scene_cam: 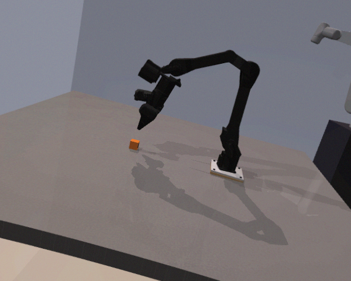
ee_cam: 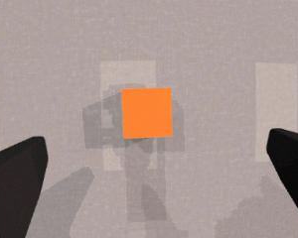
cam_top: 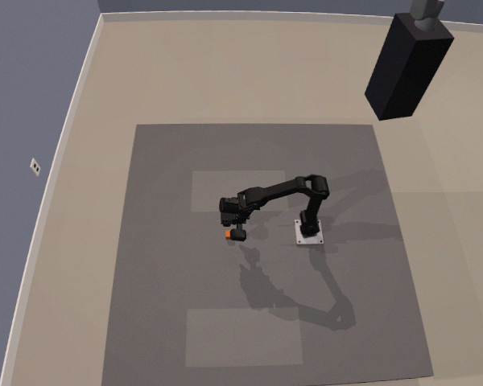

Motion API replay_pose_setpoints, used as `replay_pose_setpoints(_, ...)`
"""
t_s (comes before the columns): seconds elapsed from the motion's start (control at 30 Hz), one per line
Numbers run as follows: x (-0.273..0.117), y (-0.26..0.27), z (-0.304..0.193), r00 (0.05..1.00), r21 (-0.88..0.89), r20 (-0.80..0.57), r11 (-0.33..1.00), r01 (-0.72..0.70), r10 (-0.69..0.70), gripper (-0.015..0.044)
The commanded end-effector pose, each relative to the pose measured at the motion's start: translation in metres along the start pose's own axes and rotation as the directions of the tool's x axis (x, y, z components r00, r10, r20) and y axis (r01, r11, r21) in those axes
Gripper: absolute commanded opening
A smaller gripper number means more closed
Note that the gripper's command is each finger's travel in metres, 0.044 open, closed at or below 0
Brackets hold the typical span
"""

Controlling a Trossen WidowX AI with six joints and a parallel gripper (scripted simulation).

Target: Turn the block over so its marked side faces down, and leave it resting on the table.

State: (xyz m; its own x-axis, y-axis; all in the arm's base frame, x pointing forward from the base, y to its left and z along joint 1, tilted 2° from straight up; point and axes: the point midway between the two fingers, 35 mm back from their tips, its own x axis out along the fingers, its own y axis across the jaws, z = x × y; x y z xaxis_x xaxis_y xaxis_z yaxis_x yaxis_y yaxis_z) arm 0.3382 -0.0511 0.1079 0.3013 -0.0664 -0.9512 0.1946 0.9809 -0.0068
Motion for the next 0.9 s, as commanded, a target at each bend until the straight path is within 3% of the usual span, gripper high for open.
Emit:
replay_pose_setpoints(0.0, 0.0, 0.001, 0.011, 0.992, 0.001, -0.126, 1.0, -0.003, 0.003, 0.044)
replay_pose_setpoints(0.2, -0.003, 0.0, 0.021, 0.955, 0.003, -0.297, 1.0, -0.005, 0.005, 0.044)
replay_pose_setpoints(0.87, 0.045, 0.001, 0.006, 0.953, 0.003, -0.302, 1.0, -0.005, 0.005, 0.044)
